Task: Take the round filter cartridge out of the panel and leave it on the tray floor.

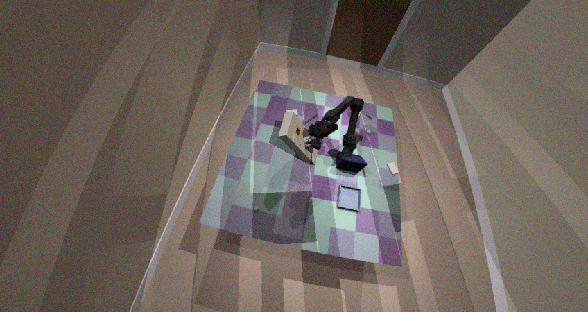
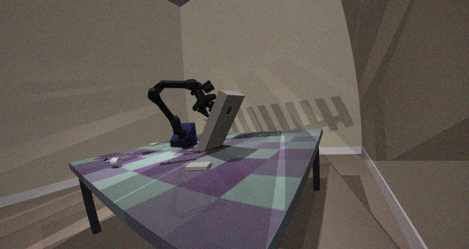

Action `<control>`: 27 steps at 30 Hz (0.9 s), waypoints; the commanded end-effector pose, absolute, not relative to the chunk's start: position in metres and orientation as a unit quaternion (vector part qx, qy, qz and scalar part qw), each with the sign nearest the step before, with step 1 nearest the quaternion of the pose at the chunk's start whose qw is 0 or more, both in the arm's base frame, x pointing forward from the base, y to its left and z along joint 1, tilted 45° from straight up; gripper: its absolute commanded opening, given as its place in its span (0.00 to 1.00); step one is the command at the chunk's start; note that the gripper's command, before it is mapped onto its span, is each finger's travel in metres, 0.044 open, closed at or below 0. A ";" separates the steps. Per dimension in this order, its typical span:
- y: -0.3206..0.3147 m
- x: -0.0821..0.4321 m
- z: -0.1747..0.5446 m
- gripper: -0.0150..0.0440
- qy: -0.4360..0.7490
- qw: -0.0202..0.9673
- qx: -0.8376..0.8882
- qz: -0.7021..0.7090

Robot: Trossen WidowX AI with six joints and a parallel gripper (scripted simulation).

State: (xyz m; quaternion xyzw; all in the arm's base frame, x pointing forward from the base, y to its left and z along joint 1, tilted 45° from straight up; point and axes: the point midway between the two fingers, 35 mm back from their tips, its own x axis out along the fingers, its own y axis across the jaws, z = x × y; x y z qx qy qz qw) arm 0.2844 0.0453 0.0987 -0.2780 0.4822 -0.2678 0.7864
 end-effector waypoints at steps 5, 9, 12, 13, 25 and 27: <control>0.033 0.288 0.091 0.77 0.482 0.784 -0.284 -0.269; 0.033 0.288 0.090 0.77 0.482 0.784 -0.284 -0.270; 0.036 0.289 0.092 0.67 0.482 0.786 -0.279 -0.269; 0.036 0.289 0.092 0.66 0.482 0.786 -0.279 -0.269; 0.036 0.289 0.092 0.42 0.482 0.786 -0.279 -0.269; 0.037 0.290 0.093 0.34 0.482 0.786 -0.279 -0.269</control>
